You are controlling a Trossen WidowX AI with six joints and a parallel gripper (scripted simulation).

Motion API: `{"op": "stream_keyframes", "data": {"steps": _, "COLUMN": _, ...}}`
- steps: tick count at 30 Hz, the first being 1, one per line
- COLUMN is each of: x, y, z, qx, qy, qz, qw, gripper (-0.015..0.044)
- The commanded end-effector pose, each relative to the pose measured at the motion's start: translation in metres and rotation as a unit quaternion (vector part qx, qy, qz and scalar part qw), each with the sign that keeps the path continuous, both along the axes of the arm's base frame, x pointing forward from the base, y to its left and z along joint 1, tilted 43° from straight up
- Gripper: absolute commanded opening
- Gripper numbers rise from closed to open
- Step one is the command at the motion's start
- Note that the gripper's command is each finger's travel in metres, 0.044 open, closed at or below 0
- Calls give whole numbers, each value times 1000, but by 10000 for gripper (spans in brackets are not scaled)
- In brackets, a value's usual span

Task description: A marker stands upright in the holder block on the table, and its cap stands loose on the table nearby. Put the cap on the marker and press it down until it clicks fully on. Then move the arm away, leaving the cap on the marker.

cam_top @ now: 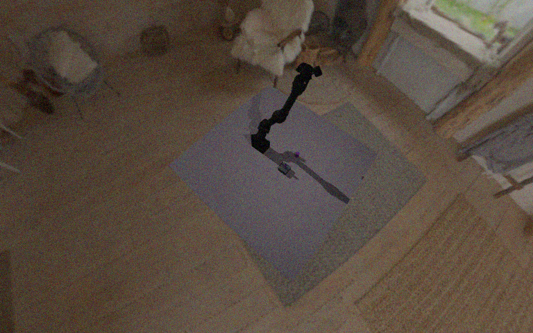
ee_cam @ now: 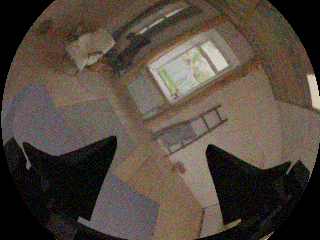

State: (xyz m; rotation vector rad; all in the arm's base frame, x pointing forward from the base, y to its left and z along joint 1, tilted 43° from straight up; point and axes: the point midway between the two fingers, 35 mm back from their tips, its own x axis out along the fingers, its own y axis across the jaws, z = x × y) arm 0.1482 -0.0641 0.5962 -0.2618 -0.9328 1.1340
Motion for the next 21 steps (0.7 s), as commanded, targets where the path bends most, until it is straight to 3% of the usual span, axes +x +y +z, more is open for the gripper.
{"op": "stream_keyframes", "data": {"steps": 1, "x": -2, "y": 1, "z": 0, "qx": -2, "qy": -1, "qz": -1, "qw": 1000, "gripper": 374}}
{"op": "stream_keyframes", "data": {"steps": 6, "x": -62, "y": 47, "z": 5, "qx": -60, "qy": -18, "qz": -30, "qw": 998, "gripper": 242}}
{"op": "stream_keyframes", "data": {"steps": 15, "x": -99, "y": 151, "z": -24, "qx": -187, "qy": 26, "qz": -102, "qw": 977, "gripper": 242}}
{"op": "stream_keyframes", "data": {"steps": 21, "x": -80, "y": 230, "z": -72, "qx": -288, "qy": 96, "qz": -138, "qw": 943, "gripper": 242}}
